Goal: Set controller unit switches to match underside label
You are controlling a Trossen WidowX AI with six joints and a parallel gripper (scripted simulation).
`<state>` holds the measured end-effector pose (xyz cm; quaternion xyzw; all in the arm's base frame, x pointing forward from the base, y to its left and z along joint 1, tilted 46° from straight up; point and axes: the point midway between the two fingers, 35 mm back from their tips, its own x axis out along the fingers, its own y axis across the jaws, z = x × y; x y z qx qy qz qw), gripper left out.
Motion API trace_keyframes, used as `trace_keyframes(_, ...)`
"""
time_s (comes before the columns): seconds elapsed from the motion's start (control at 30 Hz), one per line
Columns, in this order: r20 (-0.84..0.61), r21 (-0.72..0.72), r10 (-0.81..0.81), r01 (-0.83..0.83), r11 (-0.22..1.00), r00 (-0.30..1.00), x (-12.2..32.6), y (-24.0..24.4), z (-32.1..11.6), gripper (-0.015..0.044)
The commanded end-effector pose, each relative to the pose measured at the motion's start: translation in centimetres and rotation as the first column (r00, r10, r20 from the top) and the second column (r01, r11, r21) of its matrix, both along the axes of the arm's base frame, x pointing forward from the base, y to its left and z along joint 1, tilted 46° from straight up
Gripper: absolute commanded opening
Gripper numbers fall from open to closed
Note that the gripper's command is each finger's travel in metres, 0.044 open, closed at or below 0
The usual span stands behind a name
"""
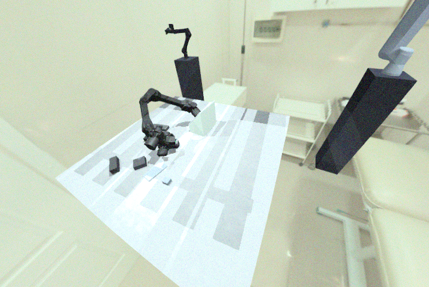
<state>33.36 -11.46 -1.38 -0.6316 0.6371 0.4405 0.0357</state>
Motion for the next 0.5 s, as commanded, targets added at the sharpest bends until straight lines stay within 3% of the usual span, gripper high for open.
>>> trace_keyframes(0.0,-0.005,-0.003,0.005,-0.005,1.000,1.000,-0.2,-0.1,0.1,0.0000)
trace_keyframes(0.47,-0.005,-0.004,0.005,-0.005,1.000,1.000,-1.2,-0.6,0.6,0.0000)
